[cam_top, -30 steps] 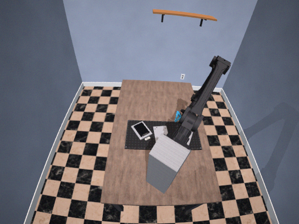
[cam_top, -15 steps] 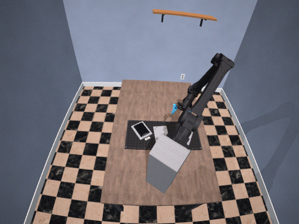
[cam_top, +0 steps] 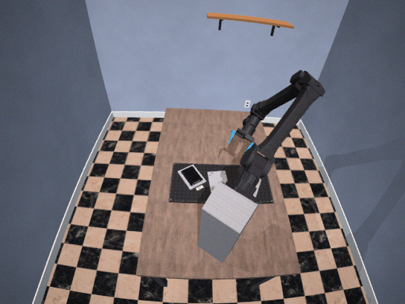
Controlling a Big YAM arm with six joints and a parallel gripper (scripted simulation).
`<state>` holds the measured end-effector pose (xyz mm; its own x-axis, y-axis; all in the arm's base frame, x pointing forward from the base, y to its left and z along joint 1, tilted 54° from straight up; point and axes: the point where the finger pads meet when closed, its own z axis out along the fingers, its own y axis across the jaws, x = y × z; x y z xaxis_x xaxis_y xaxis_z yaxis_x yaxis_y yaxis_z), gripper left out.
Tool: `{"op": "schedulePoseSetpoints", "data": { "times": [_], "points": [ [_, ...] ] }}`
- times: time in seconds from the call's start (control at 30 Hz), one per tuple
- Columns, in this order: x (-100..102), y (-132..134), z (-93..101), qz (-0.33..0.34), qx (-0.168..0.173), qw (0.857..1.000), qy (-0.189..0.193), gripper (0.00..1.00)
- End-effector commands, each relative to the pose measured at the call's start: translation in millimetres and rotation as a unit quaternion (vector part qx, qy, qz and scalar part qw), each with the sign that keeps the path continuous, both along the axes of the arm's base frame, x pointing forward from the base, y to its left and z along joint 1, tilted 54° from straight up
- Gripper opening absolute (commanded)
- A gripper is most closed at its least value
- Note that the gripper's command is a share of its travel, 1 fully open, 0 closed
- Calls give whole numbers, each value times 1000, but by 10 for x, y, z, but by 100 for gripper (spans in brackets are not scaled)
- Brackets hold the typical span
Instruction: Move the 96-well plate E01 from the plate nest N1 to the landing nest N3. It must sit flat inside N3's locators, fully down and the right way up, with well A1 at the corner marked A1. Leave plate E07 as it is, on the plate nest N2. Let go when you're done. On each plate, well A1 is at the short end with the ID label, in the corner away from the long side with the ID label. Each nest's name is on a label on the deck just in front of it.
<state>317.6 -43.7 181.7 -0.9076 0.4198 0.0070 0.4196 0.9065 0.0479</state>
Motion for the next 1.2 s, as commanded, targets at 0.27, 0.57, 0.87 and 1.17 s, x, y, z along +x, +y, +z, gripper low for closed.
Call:
{"op": "schedulePoseSetpoints", "data": {
  "times": [0.27,0.57,0.87,1.17],
  "points": [
    [205,428,516,191,-41,976,-98,100],
    [407,465,235,244,-69,963,-95,100],
    [727,490,-58,283,-118,946,-108,100],
    [1094,518,-161,297,-145,935,-129,100]
  ]
}}
